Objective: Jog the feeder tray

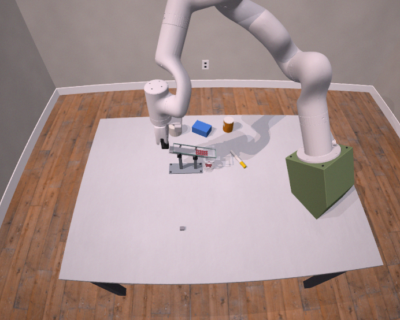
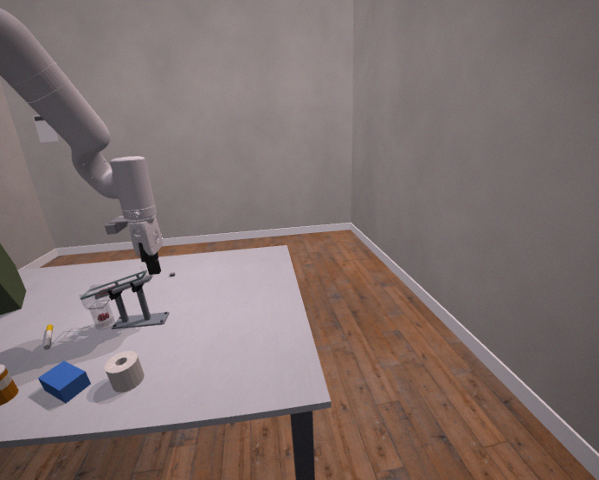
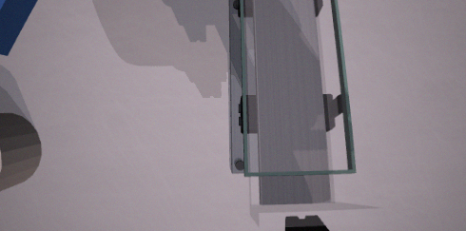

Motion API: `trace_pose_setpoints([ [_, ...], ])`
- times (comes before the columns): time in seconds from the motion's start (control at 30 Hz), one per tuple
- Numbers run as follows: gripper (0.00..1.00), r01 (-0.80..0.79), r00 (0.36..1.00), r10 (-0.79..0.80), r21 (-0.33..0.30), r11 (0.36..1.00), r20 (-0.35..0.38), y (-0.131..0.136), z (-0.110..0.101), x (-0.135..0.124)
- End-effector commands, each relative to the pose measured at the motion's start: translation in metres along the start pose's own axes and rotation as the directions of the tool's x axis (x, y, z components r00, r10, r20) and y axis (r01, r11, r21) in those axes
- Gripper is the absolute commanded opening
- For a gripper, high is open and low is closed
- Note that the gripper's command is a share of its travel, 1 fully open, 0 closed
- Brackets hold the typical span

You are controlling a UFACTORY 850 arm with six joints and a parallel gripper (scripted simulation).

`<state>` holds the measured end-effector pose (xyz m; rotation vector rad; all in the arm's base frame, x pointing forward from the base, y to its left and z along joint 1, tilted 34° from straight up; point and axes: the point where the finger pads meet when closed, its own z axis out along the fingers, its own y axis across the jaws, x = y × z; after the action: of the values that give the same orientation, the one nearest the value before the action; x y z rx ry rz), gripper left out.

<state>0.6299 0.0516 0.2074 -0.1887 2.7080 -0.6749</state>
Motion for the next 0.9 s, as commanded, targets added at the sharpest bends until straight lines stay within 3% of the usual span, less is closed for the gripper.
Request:
trace_pose_setpoints([
  [0.0, 0.0, 0.0, 1.0, 0.0, 0.002, 1.0, -0.002, 0.0, 0.001, 0.004],
  [0.17, 0.0, 0.0, 1.0, 0.0, 0.002, 1.0, -0.002, 0.0, -0.006, -0.023],
  [0.53, 0.0, 0.0, 1.0, 0.0, 0.002, 1.0, -0.002, 0.0, -0.006, -0.022],
  [0.87, 0.0, 0.0, 1.0, 0.0, 0.002, 1.0, -0.002, 0.0, -0.001, -0.004],
])
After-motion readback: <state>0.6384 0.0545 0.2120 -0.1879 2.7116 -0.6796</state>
